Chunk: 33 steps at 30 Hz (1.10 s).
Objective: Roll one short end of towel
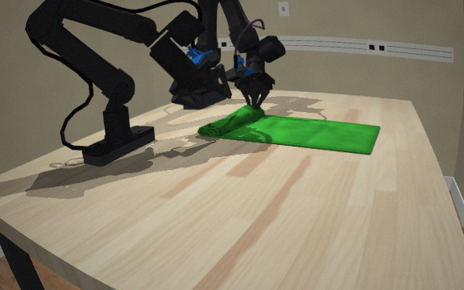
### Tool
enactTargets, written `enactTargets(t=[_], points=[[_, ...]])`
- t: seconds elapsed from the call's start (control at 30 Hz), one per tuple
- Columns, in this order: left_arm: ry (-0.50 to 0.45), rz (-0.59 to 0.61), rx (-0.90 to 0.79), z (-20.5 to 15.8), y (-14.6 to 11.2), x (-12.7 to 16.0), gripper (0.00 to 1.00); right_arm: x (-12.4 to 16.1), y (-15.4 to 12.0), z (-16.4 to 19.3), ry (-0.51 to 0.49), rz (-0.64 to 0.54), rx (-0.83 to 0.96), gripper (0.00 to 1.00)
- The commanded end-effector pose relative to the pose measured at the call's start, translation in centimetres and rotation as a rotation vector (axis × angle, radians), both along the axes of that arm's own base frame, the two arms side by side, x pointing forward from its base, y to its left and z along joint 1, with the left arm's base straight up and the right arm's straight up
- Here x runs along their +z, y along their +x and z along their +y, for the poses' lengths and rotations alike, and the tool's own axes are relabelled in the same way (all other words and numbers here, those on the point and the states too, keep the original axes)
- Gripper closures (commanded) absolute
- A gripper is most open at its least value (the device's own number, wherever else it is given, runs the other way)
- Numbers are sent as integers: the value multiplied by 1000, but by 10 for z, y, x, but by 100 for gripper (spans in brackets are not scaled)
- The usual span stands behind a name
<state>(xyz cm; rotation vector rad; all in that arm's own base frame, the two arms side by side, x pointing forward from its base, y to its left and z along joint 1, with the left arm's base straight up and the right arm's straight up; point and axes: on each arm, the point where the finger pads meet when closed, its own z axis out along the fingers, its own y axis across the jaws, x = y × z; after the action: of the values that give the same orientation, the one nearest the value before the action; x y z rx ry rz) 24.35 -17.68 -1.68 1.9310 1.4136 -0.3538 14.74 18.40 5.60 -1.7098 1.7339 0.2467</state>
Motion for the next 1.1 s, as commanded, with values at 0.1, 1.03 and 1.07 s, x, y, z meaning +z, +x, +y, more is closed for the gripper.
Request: enactTargets(t=[0.1,1.03,1.07], points=[[1,40,-2,0,-12,-7,86,10,2,4,37,-28,-3,2],[97,566,0,0,-12,-2,86,-4,6,5,36,-28,-17,2],[97,566,0,0,-12,-2,86,-4,6,5,36,-28,-17,2]])
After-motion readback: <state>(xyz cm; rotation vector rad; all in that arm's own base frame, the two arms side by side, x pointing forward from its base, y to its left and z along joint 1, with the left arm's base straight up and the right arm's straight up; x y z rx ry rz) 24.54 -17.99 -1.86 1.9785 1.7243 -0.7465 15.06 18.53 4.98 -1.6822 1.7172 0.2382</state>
